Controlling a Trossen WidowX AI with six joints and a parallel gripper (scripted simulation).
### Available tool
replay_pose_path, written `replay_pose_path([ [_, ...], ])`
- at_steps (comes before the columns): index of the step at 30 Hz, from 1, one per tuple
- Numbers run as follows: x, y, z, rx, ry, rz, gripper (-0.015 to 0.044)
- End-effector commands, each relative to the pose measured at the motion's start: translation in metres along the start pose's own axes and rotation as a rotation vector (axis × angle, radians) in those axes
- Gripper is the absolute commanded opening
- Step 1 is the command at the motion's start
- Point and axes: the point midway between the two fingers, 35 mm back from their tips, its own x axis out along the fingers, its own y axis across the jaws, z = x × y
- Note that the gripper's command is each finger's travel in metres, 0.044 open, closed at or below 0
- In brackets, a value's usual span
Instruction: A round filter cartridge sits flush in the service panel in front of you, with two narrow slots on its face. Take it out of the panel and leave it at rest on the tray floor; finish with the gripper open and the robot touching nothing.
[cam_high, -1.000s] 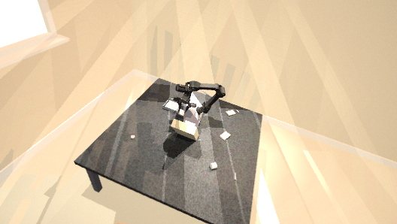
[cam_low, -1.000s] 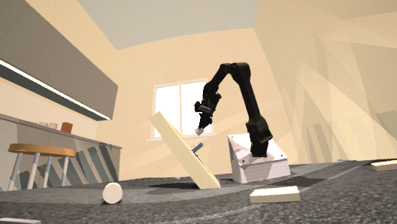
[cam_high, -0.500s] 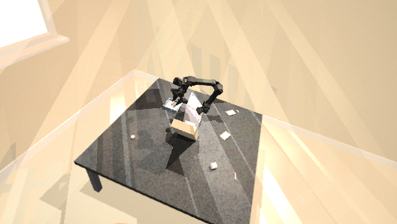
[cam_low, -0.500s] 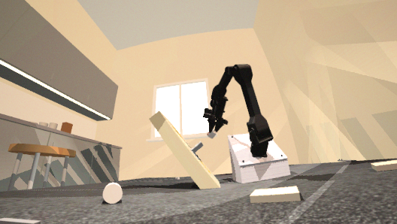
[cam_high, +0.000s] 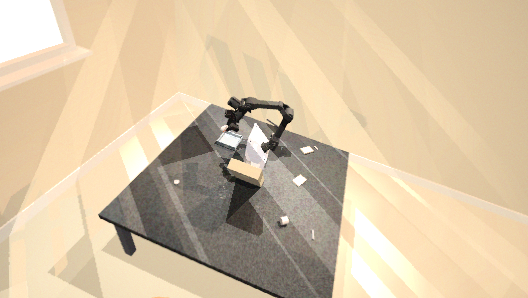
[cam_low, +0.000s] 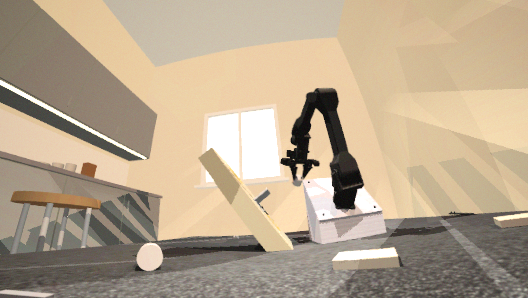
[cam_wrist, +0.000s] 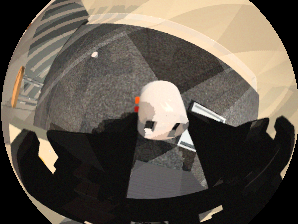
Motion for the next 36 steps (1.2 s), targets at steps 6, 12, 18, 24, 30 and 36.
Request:
replay_pose_path([
  [6, 0.023, -0.045, -0.012, 0.125, -0.013, -0.079, 0.0000],
  [12, 0.046, -0.086, -0.033, 0.247, -0.018, -0.152, 0.0000],
  [18, 0.067, -0.121, -0.062, 0.370, -0.016, -0.225, 0.0000],
  [24, 0.086, -0.149, -0.096, 0.494, -0.008, -0.296, 0.0000],
  [30, 0.096, -0.162, -0.117, 0.565, 0.000, -0.337, 0.0000],
  [36, 0.113, -0.164, -0.125, 0.565, 0.000, -0.337, 0.0000],
])
